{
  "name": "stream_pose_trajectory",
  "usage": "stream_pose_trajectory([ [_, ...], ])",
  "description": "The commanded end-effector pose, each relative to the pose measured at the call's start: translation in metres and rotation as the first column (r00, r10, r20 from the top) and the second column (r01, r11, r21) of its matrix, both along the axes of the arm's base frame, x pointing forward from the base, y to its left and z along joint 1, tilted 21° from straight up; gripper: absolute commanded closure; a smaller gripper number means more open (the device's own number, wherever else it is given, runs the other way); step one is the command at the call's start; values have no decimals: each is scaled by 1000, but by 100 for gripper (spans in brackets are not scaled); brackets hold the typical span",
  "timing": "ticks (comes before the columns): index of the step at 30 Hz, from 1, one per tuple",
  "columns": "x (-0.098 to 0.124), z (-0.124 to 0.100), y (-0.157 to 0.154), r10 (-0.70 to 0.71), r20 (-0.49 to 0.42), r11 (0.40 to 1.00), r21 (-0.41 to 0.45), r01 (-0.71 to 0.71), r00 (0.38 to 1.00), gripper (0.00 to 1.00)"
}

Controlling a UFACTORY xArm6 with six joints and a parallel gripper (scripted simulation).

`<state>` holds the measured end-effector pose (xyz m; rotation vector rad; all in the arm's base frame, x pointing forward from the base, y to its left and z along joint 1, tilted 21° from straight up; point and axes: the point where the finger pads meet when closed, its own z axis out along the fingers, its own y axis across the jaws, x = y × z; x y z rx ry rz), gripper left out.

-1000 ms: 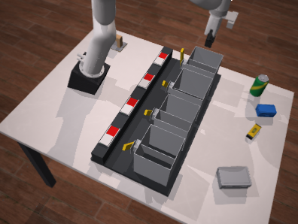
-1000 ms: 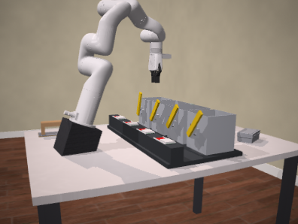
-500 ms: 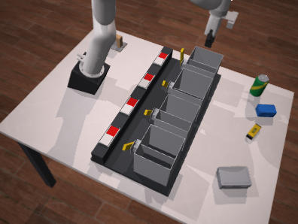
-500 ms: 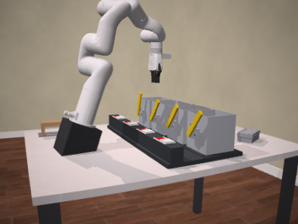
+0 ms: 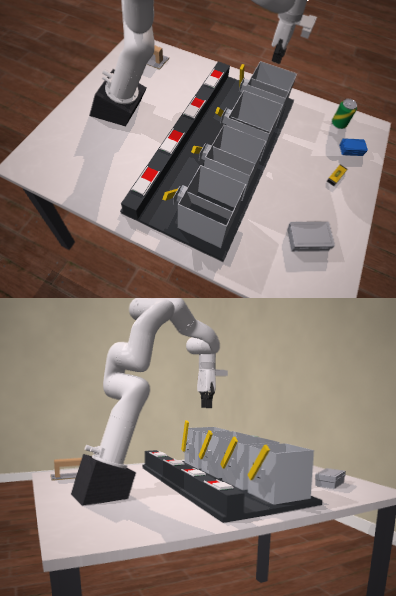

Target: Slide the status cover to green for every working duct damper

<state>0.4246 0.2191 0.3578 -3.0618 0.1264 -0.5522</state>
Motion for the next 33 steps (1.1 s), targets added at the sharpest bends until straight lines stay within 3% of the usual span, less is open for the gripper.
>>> stream_pose_trajectory([
  [1, 0, 2, 0, 0, 4, 1000, 2, 0, 1000, 61],
  [22, -1, 1, 0, 3, 4, 1000, 8, -3, 1000, 61],
  [27, -37, -23, -15, 41, 15, 993, 110, -43, 999, 61],
  [30, -40, -26, -17, 45, 16, 992, 121, -47, 999, 61],
  [33, -65, -43, -28, 70, 28, 979, 191, -74, 997, 61],
])
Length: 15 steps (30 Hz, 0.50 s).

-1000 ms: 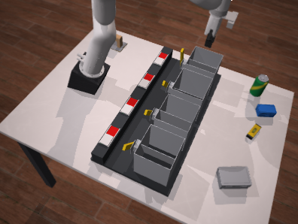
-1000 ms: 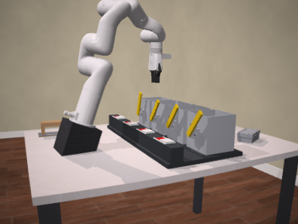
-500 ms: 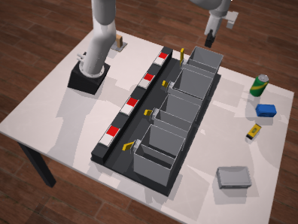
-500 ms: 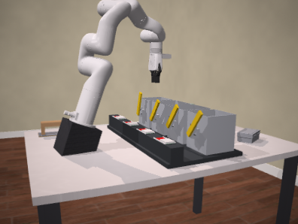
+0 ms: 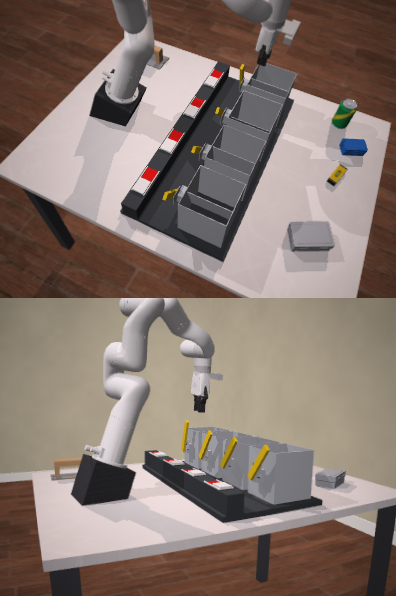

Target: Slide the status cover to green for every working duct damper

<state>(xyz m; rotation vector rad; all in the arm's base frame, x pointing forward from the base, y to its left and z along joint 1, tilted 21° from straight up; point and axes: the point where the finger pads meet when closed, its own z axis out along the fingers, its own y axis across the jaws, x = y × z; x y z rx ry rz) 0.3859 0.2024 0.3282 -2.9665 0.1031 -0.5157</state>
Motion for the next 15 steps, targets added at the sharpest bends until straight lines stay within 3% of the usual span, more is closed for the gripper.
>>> stream_pose_trajectory([
  [1, -31, -17, -13, 43, 32, 993, 109, -47, 999, 61],
  [7, -60, -38, -26, 71, 46, 978, 193, -79, 996, 61],
  [15, -61, -38, -27, 72, 47, 978, 195, -80, 996, 61],
])
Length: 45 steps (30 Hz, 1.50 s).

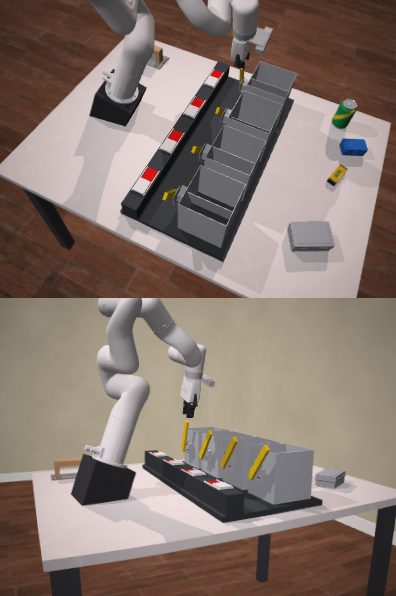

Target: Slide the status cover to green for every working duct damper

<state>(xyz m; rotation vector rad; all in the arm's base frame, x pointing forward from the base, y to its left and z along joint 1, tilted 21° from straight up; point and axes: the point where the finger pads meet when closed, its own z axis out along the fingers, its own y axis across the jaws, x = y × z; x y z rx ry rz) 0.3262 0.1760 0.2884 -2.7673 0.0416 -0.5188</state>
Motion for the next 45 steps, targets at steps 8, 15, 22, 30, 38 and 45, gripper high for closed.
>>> stream_pose_trajectory([
  [8, -1, 2, 0, 6, 5, 1000, 11, -6, 1000, 61],
  [15, -1, 1, 0, 6, 5, 1000, 11, -6, 1000, 61],
  [22, 1, -2, 1, 6, 4, 1000, 11, -6, 1000, 61],
  [30, 5, -13, 5, 6, 4, 1000, 11, -6, 1000, 61],
  [38, 10, -24, 9, 6, 4, 1000, 11, -6, 1000, 61],
  [45, 16, -38, 15, 6, 4, 1000, 11, -6, 1000, 61],
])
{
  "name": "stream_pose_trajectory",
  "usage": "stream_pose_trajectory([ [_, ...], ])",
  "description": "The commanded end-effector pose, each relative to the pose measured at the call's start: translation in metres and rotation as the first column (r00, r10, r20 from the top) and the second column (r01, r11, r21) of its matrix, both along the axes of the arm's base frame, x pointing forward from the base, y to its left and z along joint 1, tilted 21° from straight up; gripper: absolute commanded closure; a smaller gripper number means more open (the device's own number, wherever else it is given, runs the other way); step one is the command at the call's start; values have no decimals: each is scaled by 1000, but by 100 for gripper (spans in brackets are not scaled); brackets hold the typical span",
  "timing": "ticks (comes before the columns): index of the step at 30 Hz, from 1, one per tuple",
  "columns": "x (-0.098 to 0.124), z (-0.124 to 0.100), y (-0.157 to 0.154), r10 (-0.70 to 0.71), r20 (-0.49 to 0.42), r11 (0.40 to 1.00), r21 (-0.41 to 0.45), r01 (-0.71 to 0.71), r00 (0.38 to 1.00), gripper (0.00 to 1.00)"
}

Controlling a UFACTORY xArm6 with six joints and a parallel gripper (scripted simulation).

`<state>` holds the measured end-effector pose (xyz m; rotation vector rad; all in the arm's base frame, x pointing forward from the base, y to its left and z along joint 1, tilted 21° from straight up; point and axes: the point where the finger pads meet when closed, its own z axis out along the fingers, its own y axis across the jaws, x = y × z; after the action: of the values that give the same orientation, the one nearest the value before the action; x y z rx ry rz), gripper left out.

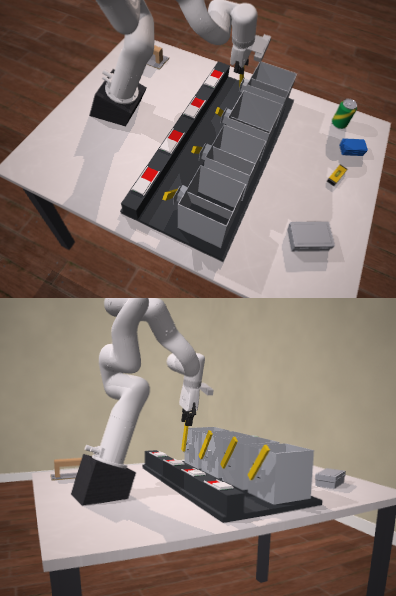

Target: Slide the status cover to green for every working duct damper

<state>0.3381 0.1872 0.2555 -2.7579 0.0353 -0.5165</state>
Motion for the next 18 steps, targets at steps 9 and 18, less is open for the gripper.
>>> stream_pose_trajectory([
  [9, 10, -18, 8, 0, 4, 1000, 2, 0, 1000, 61],
  [18, 15, -29, 12, 0, 4, 1000, 2, 0, 1000, 61],
])
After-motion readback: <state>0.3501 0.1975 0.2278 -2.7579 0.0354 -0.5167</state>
